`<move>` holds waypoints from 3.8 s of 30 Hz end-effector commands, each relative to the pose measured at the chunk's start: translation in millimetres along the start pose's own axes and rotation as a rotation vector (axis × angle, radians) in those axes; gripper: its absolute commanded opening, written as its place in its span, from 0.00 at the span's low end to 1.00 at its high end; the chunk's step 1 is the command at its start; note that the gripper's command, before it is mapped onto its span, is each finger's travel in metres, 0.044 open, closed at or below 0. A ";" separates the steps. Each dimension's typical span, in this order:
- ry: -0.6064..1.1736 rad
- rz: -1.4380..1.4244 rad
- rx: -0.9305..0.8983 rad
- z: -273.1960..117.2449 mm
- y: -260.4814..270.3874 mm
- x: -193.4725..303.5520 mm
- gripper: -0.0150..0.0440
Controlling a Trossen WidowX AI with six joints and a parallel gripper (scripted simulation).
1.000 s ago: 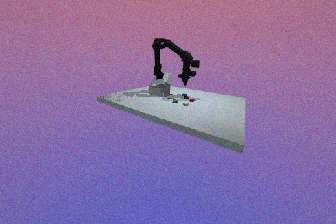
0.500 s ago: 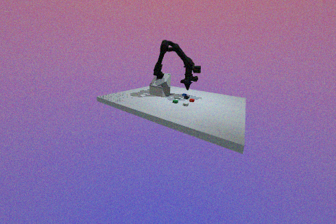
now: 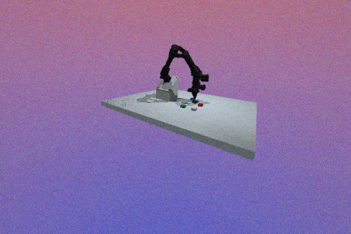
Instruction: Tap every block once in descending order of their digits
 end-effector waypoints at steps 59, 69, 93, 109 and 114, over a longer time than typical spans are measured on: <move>0.005 -0.006 0.006 -8.3 -72.9 -60.1 0.29; 0.006 -0.006 0.006 7.5 -73.0 -60.2 0.29; -0.009 -0.010 -0.012 -20.1 -46.3 -65.6 0.42; 0.002 -0.008 -0.010 -93.1 172.3 -6.7 0.93; 0.002 -0.008 -0.010 -93.1 172.3 -6.7 0.93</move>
Point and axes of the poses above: the point midway between the two fingers, 35 mm back from their tips, its own z axis out along the fingers, its own y axis across the jaws, x = y × z, the point moved 1 cm from there along -z, back along the fingers, and after that the axes turned 14 degrees about -z, right-handed, at the moved point
